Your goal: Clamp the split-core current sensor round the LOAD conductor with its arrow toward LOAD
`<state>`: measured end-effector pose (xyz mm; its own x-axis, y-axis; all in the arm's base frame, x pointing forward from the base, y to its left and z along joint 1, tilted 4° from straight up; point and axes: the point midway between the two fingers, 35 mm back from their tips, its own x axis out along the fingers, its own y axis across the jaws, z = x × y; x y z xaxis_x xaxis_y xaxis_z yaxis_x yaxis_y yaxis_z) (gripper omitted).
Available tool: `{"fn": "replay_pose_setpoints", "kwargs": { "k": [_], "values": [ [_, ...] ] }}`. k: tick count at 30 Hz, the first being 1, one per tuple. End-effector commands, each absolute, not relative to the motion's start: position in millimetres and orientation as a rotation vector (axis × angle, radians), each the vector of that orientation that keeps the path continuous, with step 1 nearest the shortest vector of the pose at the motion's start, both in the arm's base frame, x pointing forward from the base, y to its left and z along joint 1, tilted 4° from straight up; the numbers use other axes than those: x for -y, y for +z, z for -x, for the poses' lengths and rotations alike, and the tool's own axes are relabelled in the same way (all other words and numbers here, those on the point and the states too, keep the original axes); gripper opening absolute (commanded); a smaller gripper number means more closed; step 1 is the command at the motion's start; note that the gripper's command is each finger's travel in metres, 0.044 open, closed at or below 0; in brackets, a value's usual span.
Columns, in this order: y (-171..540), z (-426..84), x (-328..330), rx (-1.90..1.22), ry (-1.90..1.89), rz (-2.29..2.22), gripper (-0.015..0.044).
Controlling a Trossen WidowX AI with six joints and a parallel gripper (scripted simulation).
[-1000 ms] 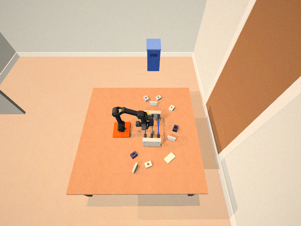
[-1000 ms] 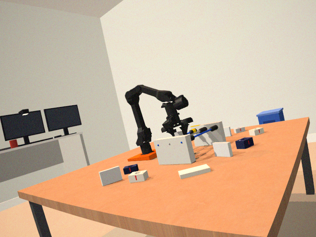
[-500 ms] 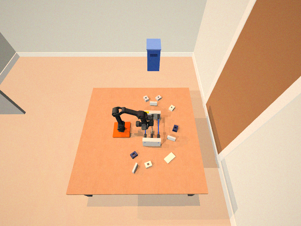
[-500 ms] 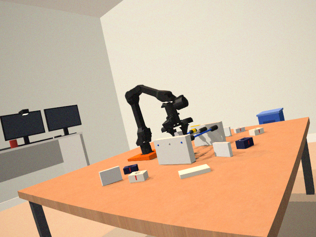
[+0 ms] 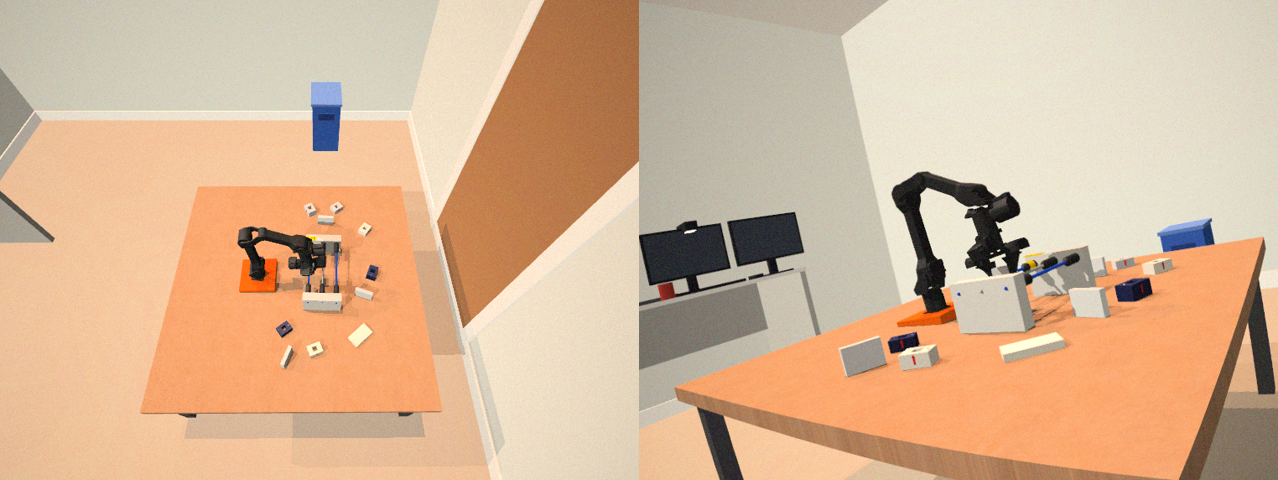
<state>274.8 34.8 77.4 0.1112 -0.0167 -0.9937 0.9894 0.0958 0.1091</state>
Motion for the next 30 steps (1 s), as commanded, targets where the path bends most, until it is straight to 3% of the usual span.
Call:
{"fn": "replay_pose_setpoints", "kwargs": {
  "k": [1,5,30],
  "values": [
    [77.5,-274.8,-34.8,-1.158,-1.072,-1.172,0.0088],
    [79.9,-275.0,-34.8,-1.191,-1.110,-1.152,0.0000],
    [76.1,-273.8,-34.4,-1.156,-1.072,-1.171,0.0000]
  ]
}}
